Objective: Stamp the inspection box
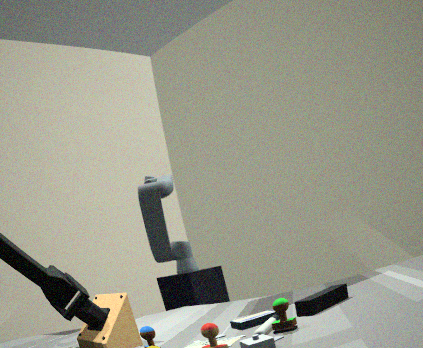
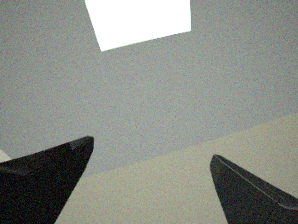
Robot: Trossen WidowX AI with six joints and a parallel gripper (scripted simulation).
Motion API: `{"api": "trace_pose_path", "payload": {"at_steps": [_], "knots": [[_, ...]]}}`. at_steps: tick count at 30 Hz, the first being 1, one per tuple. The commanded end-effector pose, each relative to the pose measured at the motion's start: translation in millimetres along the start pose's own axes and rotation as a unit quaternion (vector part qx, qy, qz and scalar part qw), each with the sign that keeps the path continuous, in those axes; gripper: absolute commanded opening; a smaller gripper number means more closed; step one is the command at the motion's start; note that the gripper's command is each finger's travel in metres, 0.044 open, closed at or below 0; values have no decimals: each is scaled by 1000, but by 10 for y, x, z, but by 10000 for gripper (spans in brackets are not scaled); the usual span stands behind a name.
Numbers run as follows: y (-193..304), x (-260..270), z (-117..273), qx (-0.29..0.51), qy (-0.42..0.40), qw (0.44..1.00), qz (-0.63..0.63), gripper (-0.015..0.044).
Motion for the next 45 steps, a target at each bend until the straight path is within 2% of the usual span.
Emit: {"api": "trace_pose_path", "payload": {"at_steps": [1,7,13,23,30,40,45], "knots": [[6,-5,-11,-1,1,1000,3,374],[249,-115,-352,-3,35,996,76,222],[622,-281,-745,24,67,987,141,222],[1211,-941,-1422,96,148,957,231,222],[1483,-1739,-1870,157,254,915,271,222],[1761,-2798,-2094,241,353,854,298,222],[1862,-3550,-2142,299,435,798,291,222]]}}
Point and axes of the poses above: the point midway between the two fingers, 35 mm back from their tips, its own z axis back along the fingers, its own x axis across the jaws, y = z × x, the point moved 9 cm from there along z, back along the fingers, and after that the axes turned 3 degrees about -z, right-handed, at the moved point
